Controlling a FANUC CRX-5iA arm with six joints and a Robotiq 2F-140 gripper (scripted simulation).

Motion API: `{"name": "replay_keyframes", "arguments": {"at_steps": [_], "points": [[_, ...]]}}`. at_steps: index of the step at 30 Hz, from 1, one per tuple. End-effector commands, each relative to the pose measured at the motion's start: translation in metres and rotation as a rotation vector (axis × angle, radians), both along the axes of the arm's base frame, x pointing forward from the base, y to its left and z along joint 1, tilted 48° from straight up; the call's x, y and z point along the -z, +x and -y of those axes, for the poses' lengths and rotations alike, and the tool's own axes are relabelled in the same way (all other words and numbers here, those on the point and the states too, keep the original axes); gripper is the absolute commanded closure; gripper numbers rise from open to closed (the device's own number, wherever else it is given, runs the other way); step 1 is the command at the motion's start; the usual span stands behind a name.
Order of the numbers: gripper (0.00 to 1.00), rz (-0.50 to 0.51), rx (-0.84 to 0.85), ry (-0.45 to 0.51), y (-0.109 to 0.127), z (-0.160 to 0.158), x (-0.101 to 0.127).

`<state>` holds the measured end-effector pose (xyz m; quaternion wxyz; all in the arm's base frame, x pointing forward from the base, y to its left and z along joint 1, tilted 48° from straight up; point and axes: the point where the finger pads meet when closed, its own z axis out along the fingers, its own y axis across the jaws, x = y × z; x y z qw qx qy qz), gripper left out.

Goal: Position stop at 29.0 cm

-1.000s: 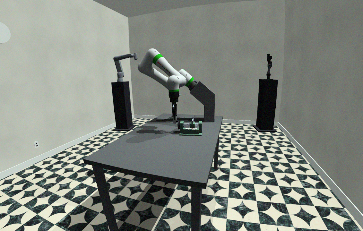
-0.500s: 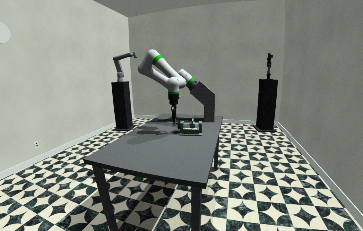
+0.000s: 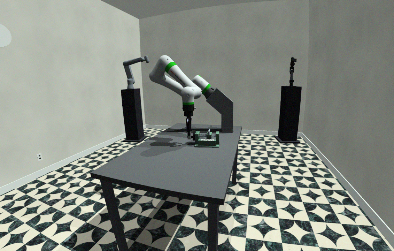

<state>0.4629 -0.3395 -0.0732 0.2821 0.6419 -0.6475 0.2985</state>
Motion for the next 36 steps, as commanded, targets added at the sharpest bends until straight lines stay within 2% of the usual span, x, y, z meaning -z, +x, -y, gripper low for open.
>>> {"name": "replay_keyframes", "arguments": {"at_steps": [1,36], "points": [[0.96,0.0,0.0,0.0,-0.001,0.004,0.003],[0.96,0.0,0.0,0.0,-0.02,0.019,0.017]]}}
